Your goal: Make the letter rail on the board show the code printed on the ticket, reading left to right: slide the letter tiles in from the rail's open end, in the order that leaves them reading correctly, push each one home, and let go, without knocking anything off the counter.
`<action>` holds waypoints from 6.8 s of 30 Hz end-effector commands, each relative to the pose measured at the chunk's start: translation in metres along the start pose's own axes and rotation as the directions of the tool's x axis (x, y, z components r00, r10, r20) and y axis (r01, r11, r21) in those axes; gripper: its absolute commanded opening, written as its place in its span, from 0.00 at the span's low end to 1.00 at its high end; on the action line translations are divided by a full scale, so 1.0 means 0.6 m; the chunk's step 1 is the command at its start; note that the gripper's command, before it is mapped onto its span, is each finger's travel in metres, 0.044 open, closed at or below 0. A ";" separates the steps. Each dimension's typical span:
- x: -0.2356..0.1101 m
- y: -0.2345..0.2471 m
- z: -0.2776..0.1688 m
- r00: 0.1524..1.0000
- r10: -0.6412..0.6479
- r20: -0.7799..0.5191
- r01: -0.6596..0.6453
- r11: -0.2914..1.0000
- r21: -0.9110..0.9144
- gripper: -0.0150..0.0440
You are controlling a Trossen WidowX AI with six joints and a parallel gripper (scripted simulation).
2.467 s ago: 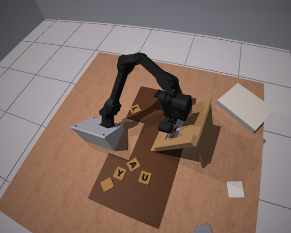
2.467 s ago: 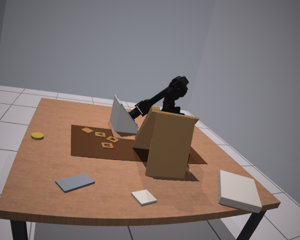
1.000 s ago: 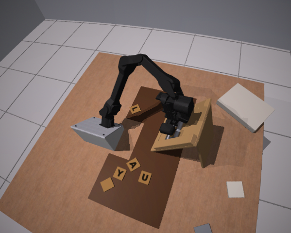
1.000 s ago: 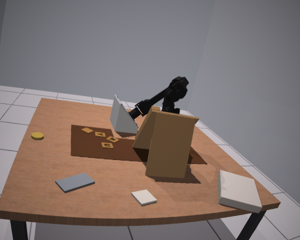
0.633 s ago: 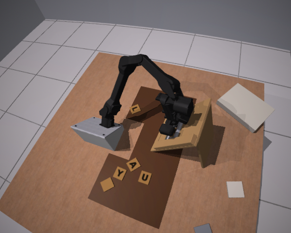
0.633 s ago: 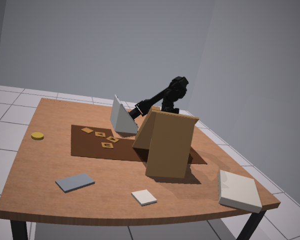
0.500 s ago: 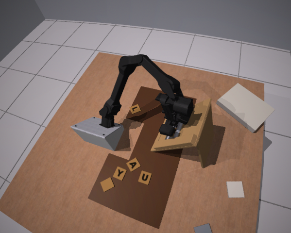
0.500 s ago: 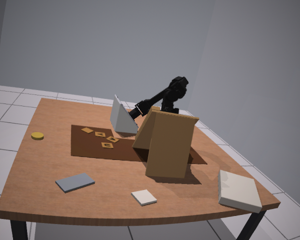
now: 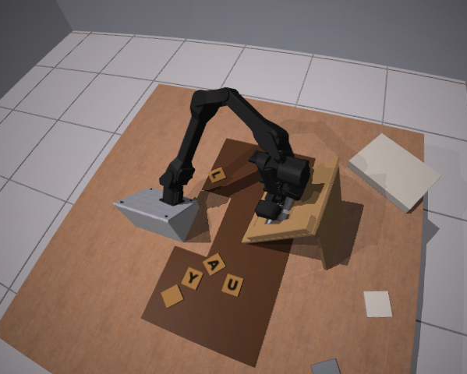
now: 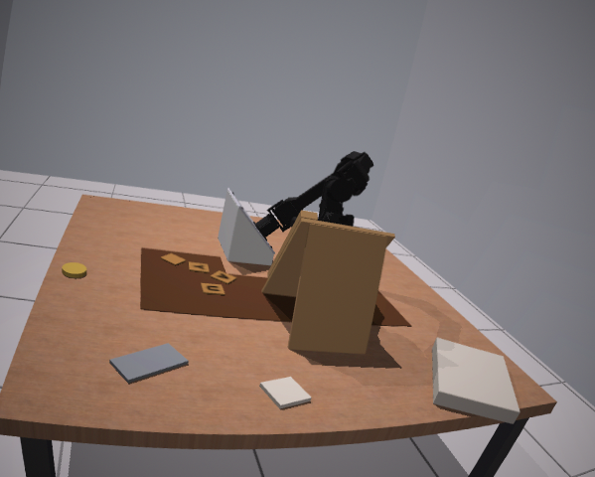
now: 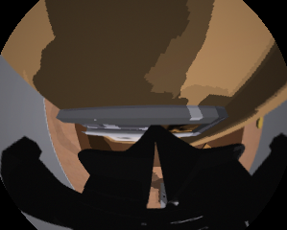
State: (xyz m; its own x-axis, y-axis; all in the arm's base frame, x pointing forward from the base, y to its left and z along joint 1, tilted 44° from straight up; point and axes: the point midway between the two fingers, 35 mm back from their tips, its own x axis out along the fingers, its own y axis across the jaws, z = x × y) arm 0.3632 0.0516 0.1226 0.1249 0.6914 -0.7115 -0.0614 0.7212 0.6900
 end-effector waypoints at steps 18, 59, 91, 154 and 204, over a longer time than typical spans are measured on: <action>-0.024 -0.001 -0.022 1.000 -0.006 0.000 0.006 1.000 -0.003 0.25; -0.280 0.101 -0.129 0.876 0.120 0.466 0.472 -0.024 -0.881 1.00; -0.193 -0.090 -0.065 0.967 -0.017 0.254 0.255 0.054 -0.966 0.83; 0.205 -0.435 -0.148 0.969 -0.015 -0.247 -0.247 -0.107 -0.963 0.83; 0.198 -0.434 -0.148 0.969 -0.015 -0.247 -0.247 -0.107 -0.963 0.25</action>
State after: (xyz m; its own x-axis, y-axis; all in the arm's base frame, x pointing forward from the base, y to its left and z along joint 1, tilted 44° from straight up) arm 0.3056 -0.0484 -0.1554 -0.1214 0.6724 -0.7302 -0.9792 -0.2015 -0.0227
